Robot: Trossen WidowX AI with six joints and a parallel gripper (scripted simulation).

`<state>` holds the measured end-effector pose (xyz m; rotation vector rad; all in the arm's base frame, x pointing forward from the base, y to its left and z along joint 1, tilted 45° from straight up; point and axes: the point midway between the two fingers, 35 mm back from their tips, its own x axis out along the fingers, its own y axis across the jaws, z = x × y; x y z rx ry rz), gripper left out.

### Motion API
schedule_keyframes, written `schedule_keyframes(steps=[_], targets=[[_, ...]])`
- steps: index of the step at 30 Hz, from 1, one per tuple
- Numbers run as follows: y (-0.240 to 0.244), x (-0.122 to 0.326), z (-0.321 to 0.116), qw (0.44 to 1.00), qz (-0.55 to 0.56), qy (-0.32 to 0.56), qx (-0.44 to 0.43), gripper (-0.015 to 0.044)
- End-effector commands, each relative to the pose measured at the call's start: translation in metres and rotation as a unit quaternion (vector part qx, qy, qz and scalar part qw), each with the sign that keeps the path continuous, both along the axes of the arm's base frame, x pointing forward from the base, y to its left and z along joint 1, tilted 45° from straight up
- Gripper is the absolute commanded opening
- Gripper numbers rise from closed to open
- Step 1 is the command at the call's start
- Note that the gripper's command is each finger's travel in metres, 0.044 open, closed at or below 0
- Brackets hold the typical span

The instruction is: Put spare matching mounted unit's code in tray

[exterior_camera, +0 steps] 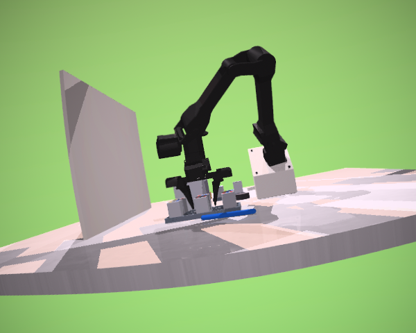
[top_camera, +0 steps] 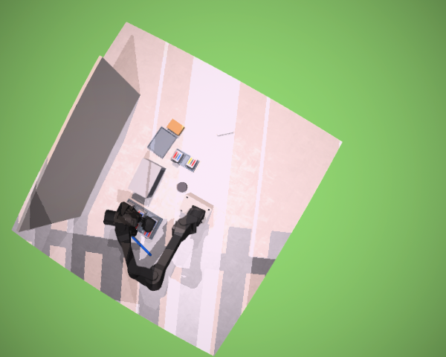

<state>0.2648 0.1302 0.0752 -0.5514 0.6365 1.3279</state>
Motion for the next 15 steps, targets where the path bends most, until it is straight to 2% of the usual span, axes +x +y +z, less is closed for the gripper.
schedule_keyframes(steps=[1,11,15], targets=[[-0.0004,0.0003,-0.0013,1.0,-0.002,0.003,-0.002,0.03],[-0.0004,0.0003,-0.0013,1.0,-0.002,0.003,-0.002,0.03],[0.0,0.0,0.0,1.0,0.0,0.0,0.0,0.0195]])
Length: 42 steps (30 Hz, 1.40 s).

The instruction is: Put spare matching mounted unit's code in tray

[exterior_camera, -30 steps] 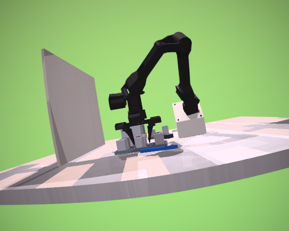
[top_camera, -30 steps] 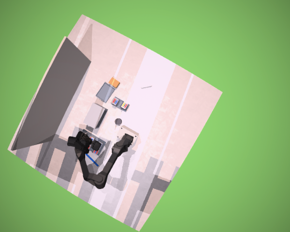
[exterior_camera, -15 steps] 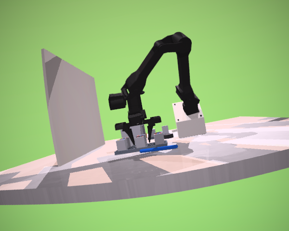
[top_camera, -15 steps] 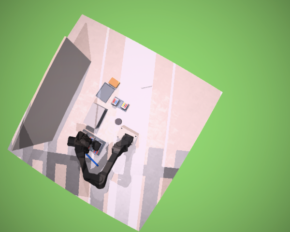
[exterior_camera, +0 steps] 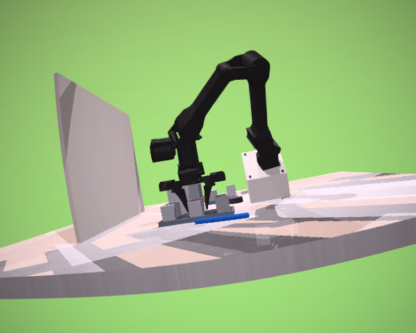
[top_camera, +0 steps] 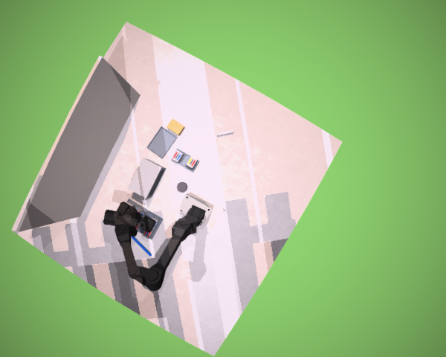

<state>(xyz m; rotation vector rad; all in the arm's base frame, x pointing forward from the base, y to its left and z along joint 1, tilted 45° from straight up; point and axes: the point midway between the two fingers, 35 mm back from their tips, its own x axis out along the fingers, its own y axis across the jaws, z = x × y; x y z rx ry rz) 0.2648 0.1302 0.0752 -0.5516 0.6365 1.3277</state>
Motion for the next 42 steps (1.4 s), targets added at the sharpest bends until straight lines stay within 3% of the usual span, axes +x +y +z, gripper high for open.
schedule_keyframes(steps=[1,8,13,22,35,42], targets=[[0.0,0.0,0.0,1.0,0.0,0.0,0.0,0.0169],[0.0,0.0,0.0,1.0,0.0,0.0,0.0,0.0122],[0.0,0.0,0.0,1.0,0.0,0.0,0.0,0.0],[-0.003,0.0,0.002,1.0,0.0,0.0,-0.001,0.0],[-0.054,-0.008,0.052,1.0,-0.002,0.003,-0.004,0.0],[-0.057,-0.009,0.055,1.0,-0.002,0.003,-0.004,0.0]])
